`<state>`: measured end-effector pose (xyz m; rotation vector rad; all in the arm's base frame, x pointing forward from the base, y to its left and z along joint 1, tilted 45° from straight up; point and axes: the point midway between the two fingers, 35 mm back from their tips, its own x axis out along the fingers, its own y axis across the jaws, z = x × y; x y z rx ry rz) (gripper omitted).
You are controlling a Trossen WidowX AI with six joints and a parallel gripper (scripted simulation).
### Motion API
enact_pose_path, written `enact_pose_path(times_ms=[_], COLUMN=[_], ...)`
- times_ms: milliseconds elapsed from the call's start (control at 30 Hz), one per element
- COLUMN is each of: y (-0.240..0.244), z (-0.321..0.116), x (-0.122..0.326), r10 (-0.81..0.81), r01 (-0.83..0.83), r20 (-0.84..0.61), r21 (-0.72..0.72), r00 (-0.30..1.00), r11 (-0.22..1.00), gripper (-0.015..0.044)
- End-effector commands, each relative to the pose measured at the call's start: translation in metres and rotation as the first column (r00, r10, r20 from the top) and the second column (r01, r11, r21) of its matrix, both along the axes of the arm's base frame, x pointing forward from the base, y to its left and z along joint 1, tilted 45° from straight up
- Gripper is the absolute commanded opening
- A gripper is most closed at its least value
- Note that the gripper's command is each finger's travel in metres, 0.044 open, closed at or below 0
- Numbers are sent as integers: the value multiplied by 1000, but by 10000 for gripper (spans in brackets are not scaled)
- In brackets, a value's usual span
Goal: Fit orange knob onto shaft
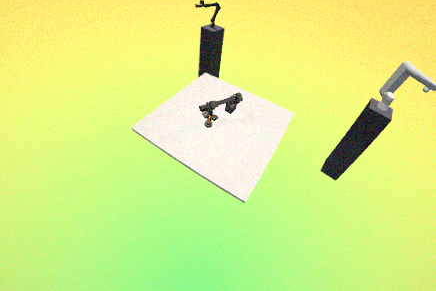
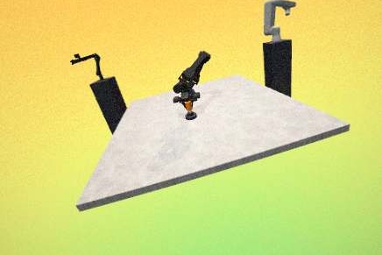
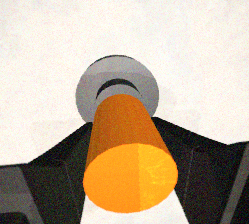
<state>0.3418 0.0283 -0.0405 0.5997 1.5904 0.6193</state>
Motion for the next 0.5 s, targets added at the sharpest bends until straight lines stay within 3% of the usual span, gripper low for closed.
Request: enact_pose_path(times_ms=[0, 467], y=[1, 2], z=[-1, -2], x=[0, 1], r10=[-14, -14], r01=[14, 14], r20=[-11, -11], r21=[0, 0], r00=[1000, 1000], r11=[1000, 1000], gripper=[0, 0])
